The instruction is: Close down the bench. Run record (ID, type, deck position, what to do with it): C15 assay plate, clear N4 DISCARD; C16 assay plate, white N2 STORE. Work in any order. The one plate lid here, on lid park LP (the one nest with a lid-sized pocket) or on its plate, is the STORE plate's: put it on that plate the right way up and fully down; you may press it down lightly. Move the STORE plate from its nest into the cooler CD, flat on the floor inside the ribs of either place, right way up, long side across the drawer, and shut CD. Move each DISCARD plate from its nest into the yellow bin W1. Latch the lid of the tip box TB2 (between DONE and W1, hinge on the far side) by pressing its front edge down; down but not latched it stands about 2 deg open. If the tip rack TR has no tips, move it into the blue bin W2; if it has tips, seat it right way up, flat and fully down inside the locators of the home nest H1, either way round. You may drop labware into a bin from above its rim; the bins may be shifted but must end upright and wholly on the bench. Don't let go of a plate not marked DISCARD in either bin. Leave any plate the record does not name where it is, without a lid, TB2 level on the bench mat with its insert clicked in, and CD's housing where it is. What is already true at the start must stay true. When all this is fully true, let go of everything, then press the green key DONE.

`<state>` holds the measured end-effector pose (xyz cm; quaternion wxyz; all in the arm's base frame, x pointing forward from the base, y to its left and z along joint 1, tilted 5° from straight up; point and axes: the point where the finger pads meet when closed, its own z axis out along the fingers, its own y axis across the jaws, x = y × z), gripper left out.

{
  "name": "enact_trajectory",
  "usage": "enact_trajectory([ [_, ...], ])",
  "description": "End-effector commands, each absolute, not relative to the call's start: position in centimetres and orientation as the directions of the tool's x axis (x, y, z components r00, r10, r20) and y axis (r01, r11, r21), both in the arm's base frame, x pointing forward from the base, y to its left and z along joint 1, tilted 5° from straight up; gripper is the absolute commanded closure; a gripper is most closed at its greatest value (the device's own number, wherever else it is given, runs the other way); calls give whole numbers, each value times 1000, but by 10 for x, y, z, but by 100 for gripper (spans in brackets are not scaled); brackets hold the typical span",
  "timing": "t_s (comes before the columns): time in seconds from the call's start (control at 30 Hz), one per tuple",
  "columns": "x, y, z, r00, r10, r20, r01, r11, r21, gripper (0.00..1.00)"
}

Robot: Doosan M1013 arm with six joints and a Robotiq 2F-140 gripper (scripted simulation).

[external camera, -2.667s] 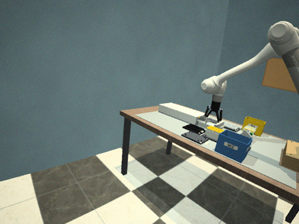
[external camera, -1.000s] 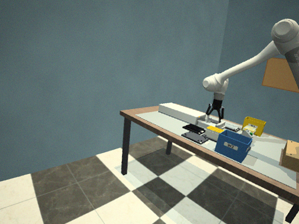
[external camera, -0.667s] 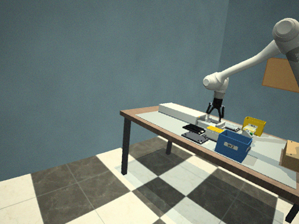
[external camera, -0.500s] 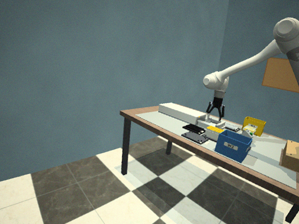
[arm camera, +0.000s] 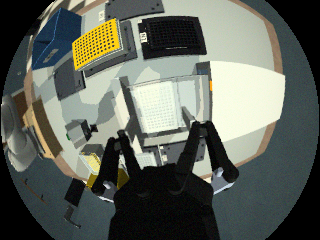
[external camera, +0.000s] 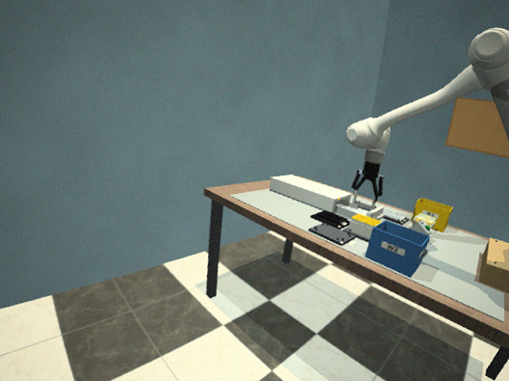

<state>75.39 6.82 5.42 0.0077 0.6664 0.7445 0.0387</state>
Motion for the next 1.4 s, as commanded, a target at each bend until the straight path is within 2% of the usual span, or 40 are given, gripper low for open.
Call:
enact_trajectory([
  [0.0,754,68,59,-112,993,40,992,109,68,34],
  [1.37,751,66,105,-112,993,40,992,109,68,34],
])
